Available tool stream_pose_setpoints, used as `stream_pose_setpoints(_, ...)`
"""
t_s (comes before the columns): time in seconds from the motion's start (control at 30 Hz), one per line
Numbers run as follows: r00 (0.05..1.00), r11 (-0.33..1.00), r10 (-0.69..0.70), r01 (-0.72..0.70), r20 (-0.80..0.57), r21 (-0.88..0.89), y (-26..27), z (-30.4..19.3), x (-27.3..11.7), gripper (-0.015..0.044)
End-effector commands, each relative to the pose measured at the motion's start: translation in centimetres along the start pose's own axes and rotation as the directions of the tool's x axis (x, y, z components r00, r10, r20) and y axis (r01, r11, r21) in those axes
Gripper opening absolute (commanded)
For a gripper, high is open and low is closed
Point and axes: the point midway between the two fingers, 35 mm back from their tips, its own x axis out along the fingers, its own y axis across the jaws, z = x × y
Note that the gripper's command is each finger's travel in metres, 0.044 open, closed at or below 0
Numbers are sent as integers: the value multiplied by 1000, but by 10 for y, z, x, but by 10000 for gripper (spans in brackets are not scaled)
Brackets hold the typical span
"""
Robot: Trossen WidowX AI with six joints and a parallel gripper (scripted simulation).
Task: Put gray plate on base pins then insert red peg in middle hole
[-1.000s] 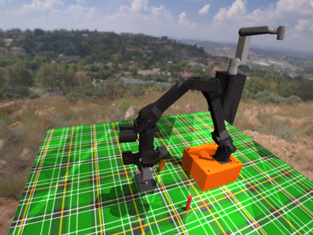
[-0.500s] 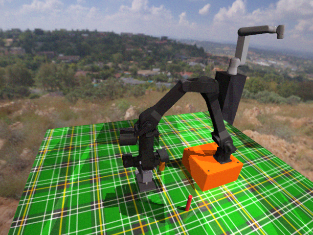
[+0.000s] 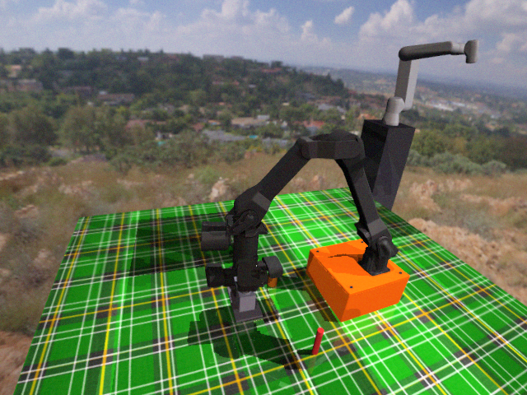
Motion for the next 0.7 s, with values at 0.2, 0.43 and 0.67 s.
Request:
stream_pose_setpoints(0.2,1000,1000,4,-4,0,-1,1,0,5,0)
stream_pose_setpoints(0.43,1000,1000,4,-4,0,-1,1,0,5,26)
stream_pose_setpoints(0.67,1000,1000,4,-4,0,-1,1,0,5,210)
